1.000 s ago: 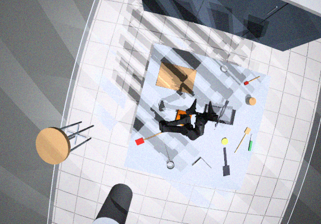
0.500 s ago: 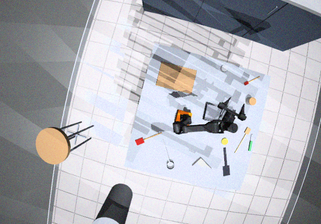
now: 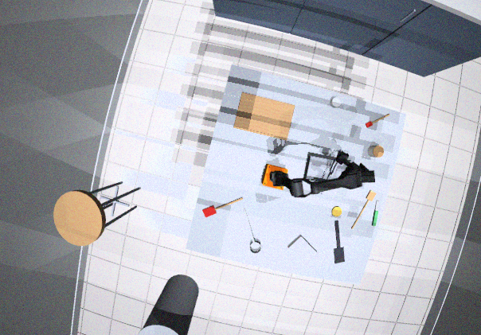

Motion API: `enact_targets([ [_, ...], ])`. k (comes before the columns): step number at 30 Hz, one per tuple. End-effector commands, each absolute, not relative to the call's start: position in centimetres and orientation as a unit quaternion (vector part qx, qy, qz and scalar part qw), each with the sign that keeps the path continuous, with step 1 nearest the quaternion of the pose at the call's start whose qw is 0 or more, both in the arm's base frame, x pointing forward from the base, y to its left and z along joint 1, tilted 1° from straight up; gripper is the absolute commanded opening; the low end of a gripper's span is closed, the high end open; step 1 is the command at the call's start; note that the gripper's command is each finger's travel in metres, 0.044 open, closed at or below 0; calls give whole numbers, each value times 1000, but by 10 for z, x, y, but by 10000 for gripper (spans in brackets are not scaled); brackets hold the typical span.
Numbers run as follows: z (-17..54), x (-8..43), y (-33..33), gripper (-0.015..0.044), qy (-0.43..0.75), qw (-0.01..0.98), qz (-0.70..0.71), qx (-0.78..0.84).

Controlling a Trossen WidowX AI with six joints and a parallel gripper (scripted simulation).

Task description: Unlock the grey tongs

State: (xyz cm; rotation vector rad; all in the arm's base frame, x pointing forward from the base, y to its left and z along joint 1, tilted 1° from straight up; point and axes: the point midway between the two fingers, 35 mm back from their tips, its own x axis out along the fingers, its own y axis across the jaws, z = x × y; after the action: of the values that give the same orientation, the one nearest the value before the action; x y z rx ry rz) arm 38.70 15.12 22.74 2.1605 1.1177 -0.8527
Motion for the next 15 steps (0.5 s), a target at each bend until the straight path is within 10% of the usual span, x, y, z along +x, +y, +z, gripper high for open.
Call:
enact_targets([
  [1, 165, 395, 133, 440, 402, 327, -422, 744],
  [15, 77, 382, 95, 440, 397, 399, -571, 597],
])
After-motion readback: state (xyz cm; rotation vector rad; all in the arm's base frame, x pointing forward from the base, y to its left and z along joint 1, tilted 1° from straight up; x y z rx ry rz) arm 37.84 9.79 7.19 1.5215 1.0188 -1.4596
